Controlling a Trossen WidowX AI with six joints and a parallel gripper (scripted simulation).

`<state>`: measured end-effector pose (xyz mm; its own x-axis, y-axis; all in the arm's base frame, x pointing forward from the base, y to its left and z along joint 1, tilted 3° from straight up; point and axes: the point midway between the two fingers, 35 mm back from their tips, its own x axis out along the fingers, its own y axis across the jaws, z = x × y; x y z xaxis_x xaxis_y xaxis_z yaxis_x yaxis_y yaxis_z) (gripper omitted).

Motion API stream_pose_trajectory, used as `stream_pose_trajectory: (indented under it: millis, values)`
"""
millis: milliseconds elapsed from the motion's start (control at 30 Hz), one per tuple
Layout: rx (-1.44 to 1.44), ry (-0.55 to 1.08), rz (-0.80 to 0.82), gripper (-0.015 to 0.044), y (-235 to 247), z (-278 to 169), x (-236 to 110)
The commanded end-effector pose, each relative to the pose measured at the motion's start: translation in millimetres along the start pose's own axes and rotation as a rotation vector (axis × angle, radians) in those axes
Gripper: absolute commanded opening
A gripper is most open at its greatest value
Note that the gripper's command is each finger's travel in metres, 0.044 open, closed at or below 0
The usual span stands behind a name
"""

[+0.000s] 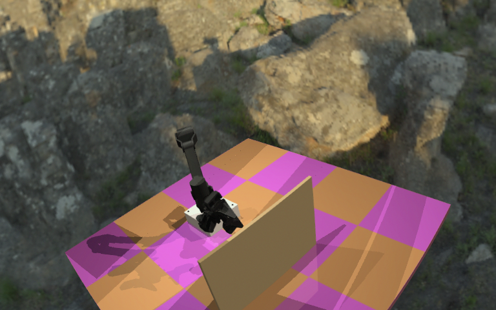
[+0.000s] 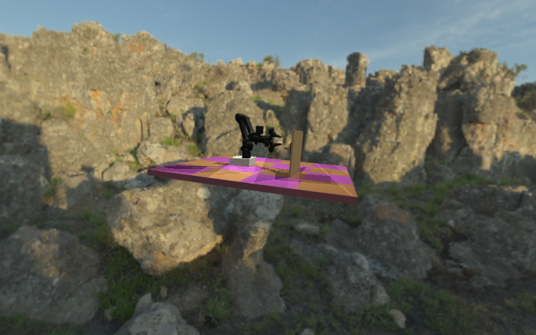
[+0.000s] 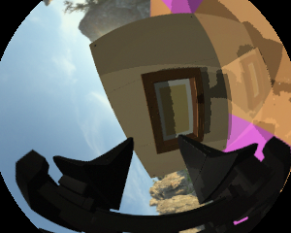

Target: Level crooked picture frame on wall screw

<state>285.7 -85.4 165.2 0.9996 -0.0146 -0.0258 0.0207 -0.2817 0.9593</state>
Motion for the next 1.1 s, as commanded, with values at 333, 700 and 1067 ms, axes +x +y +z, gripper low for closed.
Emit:
stream_pose_trajectory:
  millis: [333, 700, 1067]
  values:
    - [0.008, -0.006, -0.014, 0.026, 34.9, 6.7, -82.6]
    - [0.02, -0.004, -0.01, 0.026, 35.9, -4.3, -104.3]
    - [0.02, -0.004, -0.01, 0.026, 35.9, -4.3, -104.3]
